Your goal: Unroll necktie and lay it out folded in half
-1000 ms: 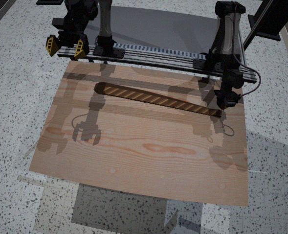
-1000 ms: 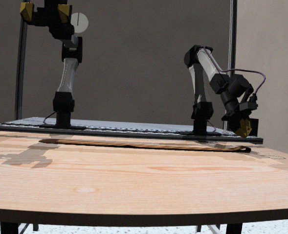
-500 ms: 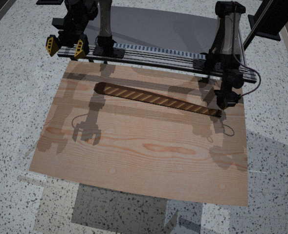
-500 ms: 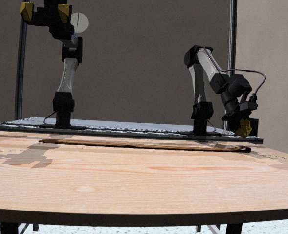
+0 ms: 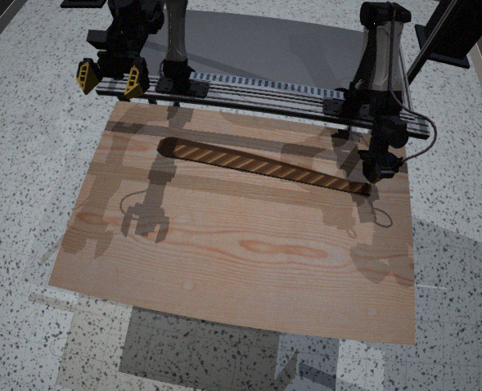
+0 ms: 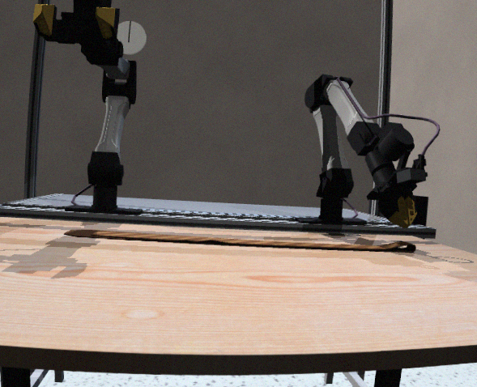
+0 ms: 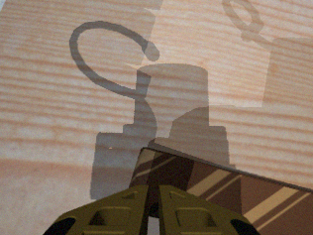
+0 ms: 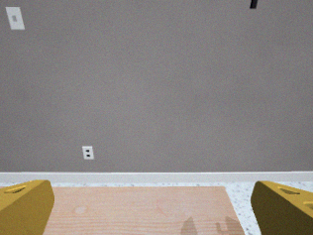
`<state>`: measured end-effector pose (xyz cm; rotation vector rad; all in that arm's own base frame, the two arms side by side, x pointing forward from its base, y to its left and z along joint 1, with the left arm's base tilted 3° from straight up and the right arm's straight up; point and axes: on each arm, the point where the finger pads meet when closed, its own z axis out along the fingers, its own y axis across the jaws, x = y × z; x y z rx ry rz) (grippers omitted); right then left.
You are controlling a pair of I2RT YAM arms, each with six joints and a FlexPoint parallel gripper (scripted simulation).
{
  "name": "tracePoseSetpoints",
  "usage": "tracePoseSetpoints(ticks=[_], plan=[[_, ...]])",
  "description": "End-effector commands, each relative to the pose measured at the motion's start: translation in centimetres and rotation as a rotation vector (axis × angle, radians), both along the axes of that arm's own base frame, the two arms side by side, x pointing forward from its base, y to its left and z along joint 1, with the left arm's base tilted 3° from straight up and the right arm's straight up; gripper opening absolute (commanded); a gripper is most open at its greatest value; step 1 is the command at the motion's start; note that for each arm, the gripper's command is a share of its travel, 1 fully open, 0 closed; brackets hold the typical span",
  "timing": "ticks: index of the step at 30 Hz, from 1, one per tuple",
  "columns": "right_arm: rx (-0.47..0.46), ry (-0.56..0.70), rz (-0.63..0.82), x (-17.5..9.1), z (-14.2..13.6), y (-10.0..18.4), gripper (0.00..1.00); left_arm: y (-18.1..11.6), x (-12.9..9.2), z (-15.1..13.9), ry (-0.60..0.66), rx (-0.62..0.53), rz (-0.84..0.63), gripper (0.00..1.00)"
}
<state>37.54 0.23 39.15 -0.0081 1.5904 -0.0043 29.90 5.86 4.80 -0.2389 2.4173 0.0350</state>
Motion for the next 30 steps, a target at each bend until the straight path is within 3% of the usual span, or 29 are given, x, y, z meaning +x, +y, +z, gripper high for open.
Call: tracePoseSetpoints(ticks=[1,30], plan=[[0.008,-0.008,0.002,0.18,0.57,-0.07,1.00,0.38,-0.08,0.52,-0.011,0.001,0.008,0.07],[0.008,-0.008,0.002,0.18,0.57,-0.07,1.00,0.39,-0.11,0.11,-0.011,0.001,0.008,0.07]])
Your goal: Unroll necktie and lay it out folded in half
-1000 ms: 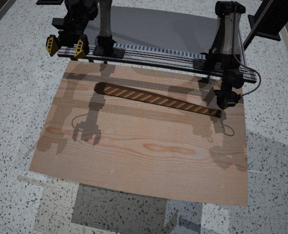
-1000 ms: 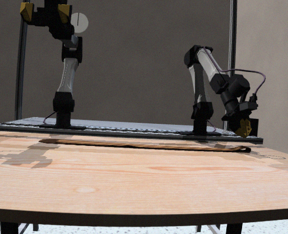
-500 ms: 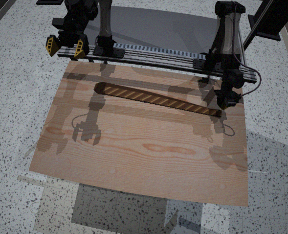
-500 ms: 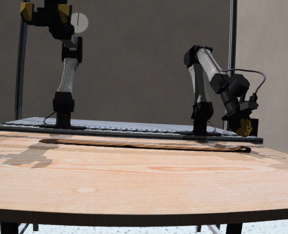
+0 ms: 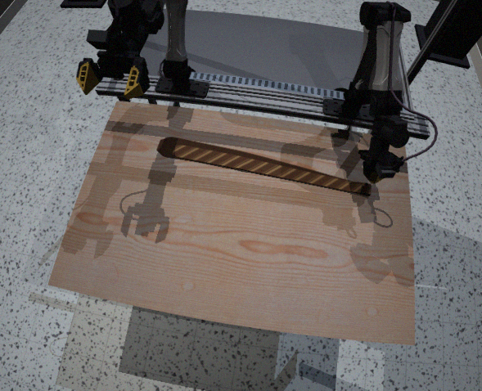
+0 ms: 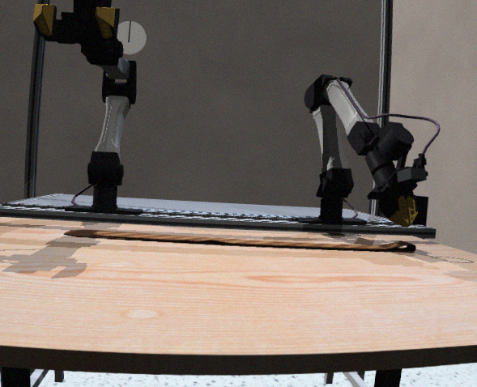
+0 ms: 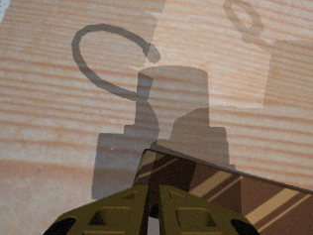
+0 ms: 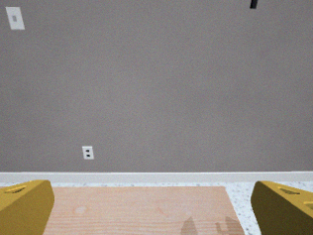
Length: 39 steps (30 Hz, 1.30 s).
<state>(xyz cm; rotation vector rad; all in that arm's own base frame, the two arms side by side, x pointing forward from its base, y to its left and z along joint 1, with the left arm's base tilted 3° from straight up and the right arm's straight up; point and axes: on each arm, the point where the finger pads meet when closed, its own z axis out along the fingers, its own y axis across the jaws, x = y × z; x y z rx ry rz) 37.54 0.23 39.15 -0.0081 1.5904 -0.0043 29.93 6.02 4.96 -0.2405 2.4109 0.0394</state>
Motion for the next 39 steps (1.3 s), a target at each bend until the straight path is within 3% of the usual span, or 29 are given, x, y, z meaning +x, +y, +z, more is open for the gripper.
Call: tracePoseSetpoints(ticks=[1,39], plan=[[0.008,-0.008,0.002,0.2,0.6,-0.1,1.00,0.2,-0.1,-0.1,-0.005,-0.002,0.005,0.07],[0.008,-0.008,0.002,0.2,0.6,-0.1,1.00,0.1,0.0,-3.4,-0.005,-0.002,0.005,0.07]])
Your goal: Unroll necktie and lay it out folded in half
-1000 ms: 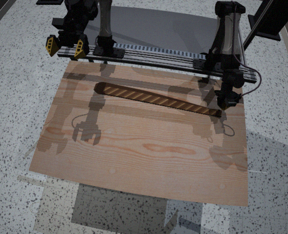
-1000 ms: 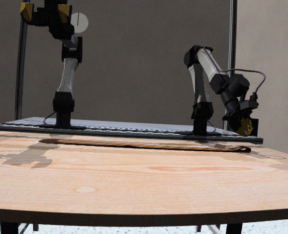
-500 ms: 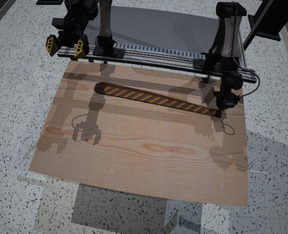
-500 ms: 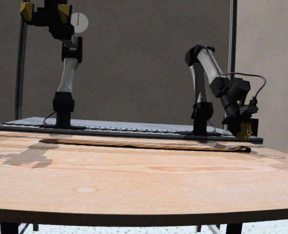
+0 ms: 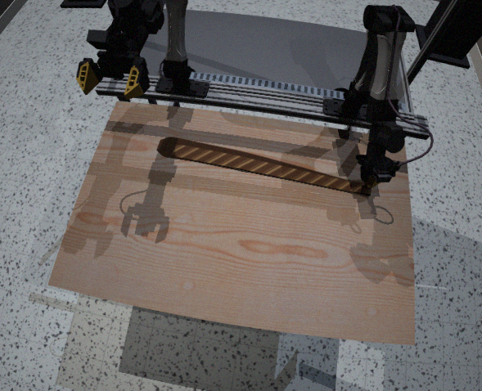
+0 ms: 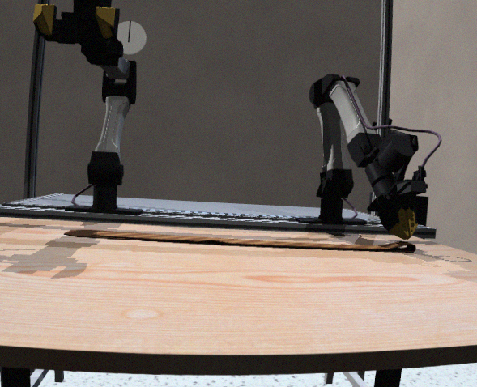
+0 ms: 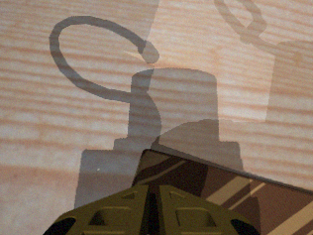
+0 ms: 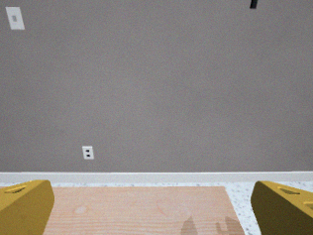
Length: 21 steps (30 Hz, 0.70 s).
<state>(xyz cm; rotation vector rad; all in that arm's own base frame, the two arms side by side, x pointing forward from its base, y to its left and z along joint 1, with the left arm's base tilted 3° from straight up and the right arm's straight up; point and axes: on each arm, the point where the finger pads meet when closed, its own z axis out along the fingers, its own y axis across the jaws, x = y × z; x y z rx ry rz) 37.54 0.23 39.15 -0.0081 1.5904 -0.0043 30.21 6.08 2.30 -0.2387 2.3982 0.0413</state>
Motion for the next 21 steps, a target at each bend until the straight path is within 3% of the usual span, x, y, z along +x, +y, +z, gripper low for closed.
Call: tracePoseSetpoints(ticks=[1,21], plan=[[0.008,-0.008,0.002,0.18,0.57,-0.07,1.00,0.05,-0.31,-0.82,0.008,-0.005,0.005,0.07],[0.008,-0.008,0.002,0.18,0.57,-0.07,1.00,0.03,-0.29,-1.35,0.008,-0.005,0.005,0.07]])
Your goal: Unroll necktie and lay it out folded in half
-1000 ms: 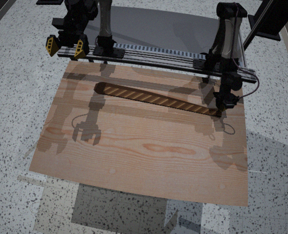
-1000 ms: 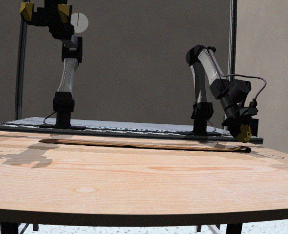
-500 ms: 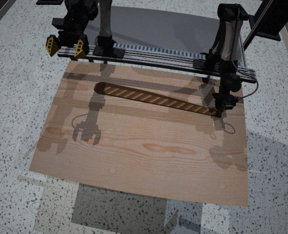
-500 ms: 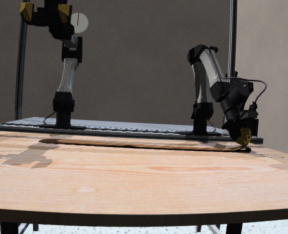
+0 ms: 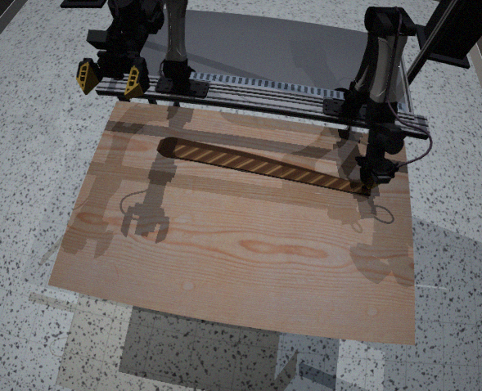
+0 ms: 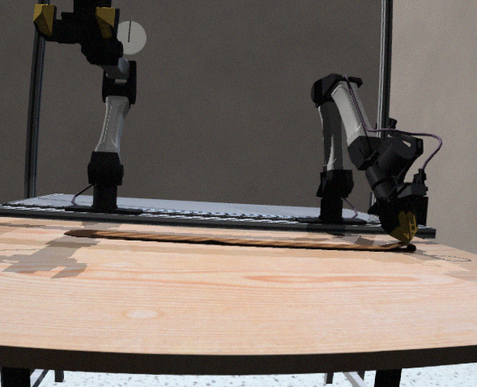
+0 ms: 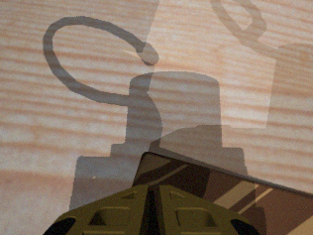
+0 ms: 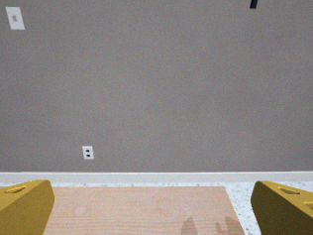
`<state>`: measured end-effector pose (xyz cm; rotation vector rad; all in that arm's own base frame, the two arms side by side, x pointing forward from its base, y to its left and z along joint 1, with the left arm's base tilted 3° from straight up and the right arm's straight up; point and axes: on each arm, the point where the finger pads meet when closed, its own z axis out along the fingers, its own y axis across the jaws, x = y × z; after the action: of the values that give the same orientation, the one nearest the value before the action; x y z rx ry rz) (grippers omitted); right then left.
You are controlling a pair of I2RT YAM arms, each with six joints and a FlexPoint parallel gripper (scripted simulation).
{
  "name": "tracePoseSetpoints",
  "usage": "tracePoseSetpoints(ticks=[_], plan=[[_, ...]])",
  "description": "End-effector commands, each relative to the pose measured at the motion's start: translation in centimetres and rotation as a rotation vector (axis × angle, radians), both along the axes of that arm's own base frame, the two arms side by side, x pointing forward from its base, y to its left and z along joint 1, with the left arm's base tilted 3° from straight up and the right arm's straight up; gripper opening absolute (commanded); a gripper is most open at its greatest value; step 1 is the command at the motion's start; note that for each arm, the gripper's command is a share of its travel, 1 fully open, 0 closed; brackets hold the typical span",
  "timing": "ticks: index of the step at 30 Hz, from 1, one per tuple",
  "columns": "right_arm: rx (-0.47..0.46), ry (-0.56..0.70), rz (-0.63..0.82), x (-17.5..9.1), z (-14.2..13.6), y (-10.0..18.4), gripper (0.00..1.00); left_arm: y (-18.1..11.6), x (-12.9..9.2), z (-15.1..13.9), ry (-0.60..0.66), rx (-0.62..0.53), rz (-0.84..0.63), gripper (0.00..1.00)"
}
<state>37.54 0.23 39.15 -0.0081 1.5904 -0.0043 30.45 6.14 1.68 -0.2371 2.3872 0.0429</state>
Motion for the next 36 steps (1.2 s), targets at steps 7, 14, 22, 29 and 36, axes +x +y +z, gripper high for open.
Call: tracePoseSetpoints(ticks=[7,14,22,29,36], plan=[[0.008,-0.008,0.002,0.2,0.6,-0.1,1.00,0.0,-0.5,-0.7,0.019,-0.007,0.005,0.07],[0.008,-0.008,0.002,0.2,0.6,-0.1,1.00,0.0,-0.5,-0.8,0.019,-0.007,0.005,0.07],[0.008,-0.008,0.002,0.2,0.6,-0.1,1.00,0.0,-0.5,-1.5,0.019,-0.007,0.005,0.07],[0.008,-0.008,0.002,0.2,0.6,-0.1,1.00,-0.1,-0.5,-2.1,0.019,-0.007,0.005,0.07],[0.008,-0.008,0.002,0.2,0.6,-0.1,1.00,-0.1,-0.5,-2.1,0.019,-0.007,0.005,0.07]])
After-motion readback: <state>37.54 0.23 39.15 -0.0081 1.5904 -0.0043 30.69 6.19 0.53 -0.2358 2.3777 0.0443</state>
